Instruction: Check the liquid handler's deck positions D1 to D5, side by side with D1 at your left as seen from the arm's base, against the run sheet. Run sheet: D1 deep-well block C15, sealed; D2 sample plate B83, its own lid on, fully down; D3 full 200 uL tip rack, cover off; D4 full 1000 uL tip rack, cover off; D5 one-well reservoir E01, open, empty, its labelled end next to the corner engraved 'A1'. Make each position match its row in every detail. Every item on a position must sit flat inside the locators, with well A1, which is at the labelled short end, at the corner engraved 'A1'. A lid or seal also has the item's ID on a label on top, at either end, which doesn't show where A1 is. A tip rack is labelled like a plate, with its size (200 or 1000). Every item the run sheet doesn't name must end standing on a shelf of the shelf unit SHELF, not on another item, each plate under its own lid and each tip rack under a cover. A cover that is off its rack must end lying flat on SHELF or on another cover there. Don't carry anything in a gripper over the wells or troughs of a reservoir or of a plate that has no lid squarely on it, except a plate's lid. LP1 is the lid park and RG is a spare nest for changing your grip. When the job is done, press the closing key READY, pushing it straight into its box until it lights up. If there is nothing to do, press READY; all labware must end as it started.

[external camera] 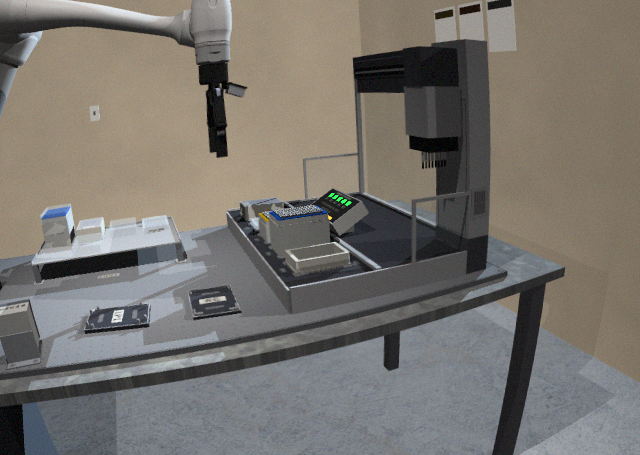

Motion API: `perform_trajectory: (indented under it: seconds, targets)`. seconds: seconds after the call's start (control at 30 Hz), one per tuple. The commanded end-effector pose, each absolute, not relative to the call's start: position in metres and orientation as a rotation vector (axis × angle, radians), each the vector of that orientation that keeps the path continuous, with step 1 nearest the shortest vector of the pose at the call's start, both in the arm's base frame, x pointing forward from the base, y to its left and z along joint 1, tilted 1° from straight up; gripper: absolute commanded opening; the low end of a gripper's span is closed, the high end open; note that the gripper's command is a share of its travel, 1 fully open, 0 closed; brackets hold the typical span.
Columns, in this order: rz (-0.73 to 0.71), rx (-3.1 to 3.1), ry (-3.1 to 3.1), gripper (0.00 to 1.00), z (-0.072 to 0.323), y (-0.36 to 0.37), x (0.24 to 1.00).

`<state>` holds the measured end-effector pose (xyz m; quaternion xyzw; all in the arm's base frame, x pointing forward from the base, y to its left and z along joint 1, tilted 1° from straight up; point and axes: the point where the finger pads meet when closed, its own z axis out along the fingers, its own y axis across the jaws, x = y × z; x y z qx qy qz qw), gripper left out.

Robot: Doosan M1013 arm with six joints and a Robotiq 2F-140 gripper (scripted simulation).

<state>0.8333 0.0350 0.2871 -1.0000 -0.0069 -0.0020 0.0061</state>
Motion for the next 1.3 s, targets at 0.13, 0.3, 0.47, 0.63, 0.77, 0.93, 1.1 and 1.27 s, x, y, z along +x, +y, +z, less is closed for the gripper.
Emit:
perform_trajectory:
  seconds: [0.13, 0.3, 0.47, 0.63, 0.77, 0.93, 1.1, 1.27]
  targets:
    - [-0.009, -3.129, -0.015, 0.79, 0.289, 0.059, 0.833]
    - [-0.009, -3.129, -0.015, 0.79, 0.289, 0.084, 0.832]
    - [-0.009, -3.129, -0.015, 0.79, 0.289, 0.109, 0.831]
    - [-0.009, -3.129, -0.015, 0.79, 0.289, 0.116, 0.831]
    - [-0.009, -3.129, -0.016, 0.79, 0.290, 0.126, 0.831]
    - [-0.009, -3.129, -0.016, 0.79, 0.290, 0.151, 0.830]
    - [-0.009, -3.129, -0.016, 0.79, 0.290, 0.176, 0.830]
    - [-0.009, -3.129, -0.016, 0.79, 0.290, 0.191, 0.829]
